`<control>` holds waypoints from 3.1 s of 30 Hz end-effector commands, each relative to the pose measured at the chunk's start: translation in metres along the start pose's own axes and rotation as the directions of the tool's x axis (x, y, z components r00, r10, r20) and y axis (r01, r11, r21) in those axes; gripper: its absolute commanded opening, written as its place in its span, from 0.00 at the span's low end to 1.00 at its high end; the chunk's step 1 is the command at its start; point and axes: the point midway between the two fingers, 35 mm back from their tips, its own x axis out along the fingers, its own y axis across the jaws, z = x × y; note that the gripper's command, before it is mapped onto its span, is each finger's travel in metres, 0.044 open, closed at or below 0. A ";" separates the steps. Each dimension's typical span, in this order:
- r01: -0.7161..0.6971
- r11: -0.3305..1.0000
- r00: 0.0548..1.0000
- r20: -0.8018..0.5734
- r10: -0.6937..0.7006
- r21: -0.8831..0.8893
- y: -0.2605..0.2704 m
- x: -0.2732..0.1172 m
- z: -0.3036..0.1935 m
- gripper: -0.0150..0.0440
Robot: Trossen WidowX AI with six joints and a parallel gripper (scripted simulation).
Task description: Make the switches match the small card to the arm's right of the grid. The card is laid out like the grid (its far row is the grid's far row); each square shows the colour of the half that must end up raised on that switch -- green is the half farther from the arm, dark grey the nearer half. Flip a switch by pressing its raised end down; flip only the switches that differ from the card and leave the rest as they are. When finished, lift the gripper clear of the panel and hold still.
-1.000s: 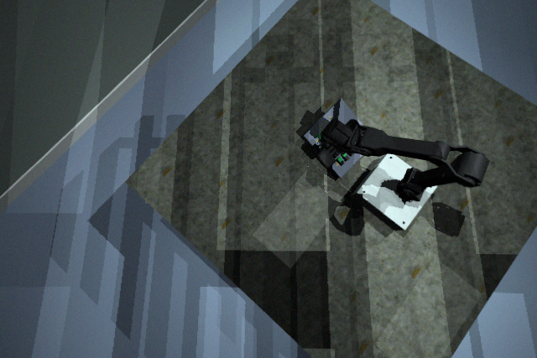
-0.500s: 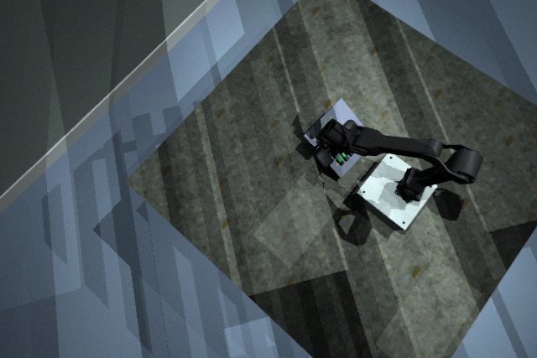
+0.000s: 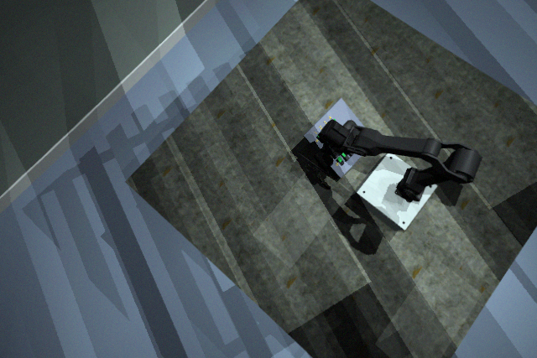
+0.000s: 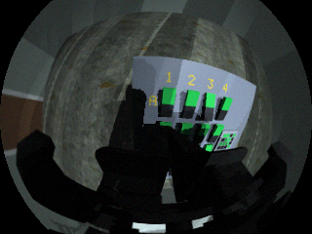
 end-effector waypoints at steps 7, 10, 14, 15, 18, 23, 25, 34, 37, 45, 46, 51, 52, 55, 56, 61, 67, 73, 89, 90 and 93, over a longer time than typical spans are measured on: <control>-0.004 1.000 1.000 -0.005 0.003 -0.004 0.000 0.001 -0.002 0.25; -0.004 1.000 1.000 -0.005 0.003 -0.004 0.000 0.001 -0.002 0.25; -0.004 1.000 1.000 -0.005 0.003 -0.004 0.000 0.001 -0.002 0.25; -0.004 1.000 1.000 -0.005 0.003 -0.004 0.000 0.001 -0.002 0.25; -0.004 1.000 1.000 -0.005 0.003 -0.004 0.000 0.002 -0.002 0.25; -0.003 1.000 1.000 -0.005 0.003 -0.004 0.000 0.003 -0.002 0.25; -0.003 1.000 1.000 -0.005 0.003 -0.004 0.000 0.003 -0.002 0.25; -0.003 1.000 1.000 -0.005 0.003 -0.004 0.000 0.004 -0.002 0.25; -0.003 1.000 1.000 -0.005 0.003 -0.004 0.000 0.004 -0.002 0.25; -0.003 1.000 1.000 -0.005 0.003 -0.004 0.000 0.005 -0.002 0.25; -0.003 1.000 1.000 -0.005 0.003 -0.004 0.000 0.006 -0.002 0.25; -0.003 1.000 1.000 -0.005 0.003 -0.004 0.000 0.006 -0.002 0.25; -0.003 1.000 1.000 -0.005 0.003 -0.004 0.000 0.006 -0.002 0.25; -0.003 1.000 1.000 -0.005 0.003 -0.004 0.000 0.007 -0.002 0.25; -0.003 1.000 1.000 -0.005 0.003 -0.004 0.000 0.007 -0.002 0.25; -0.003 1.000 1.000 -0.005 0.003 -0.004 0.000 0.008 -0.002 0.25; -0.003 1.000 1.000 -0.005 0.003 -0.004 0.000 0.008 -0.002 0.25; -0.003 1.000 1.000 0.014 0.003 -0.003 0.001 -0.039 -0.001 0.25; 0.004 1.000 1.000 0.019 -0.003 -0.008 -0.079 -0.058 -0.003 0.25; 0.004 1.000 1.000 0.019 -0.004 -0.008 -0.081 -0.058 -0.003 0.25; 0.004 1.000 1.000 0.018 -0.004 -0.008 -0.081 -0.056 -0.003 0.25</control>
